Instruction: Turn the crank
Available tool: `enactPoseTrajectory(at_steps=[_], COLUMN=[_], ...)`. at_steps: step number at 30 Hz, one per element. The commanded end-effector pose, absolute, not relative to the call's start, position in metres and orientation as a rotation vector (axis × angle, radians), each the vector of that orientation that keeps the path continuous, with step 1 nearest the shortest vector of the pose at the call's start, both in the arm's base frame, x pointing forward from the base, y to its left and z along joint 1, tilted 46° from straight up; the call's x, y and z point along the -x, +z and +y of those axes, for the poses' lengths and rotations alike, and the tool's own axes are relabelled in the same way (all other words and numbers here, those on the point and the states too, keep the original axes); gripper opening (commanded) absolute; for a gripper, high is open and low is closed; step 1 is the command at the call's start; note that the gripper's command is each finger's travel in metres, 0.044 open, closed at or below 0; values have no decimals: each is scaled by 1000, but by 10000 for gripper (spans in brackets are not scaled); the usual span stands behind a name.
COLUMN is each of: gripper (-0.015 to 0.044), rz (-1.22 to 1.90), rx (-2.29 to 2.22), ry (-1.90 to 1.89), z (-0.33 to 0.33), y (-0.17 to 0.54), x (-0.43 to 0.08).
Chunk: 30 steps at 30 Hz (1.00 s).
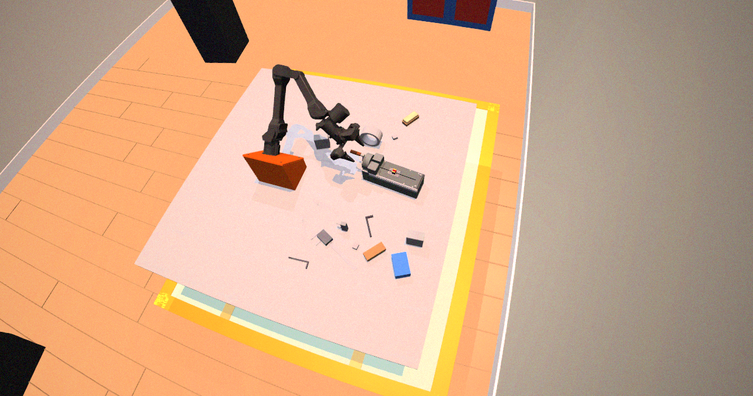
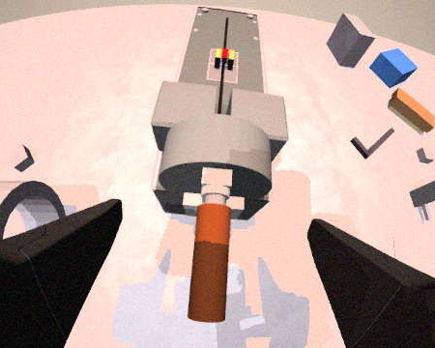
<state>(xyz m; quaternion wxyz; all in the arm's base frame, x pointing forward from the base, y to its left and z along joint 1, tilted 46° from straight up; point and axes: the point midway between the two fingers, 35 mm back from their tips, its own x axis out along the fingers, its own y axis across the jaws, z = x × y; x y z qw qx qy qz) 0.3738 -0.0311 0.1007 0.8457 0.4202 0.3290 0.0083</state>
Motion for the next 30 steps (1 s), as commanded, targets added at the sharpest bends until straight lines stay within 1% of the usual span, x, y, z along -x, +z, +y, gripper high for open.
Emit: enactPoseTrajectory(at_steps=[1,4,10,14,30], gripper=[440,440,440,440,440], rz=[689,689,689,689,682], rx=[-883,-884,-884,-883,-883], ry=[24,23,15,21,173], z=[-44,-48,-78,-82,-112], y=[116,120,147,151,146], x=[-370,-370,-364,-366,-437])
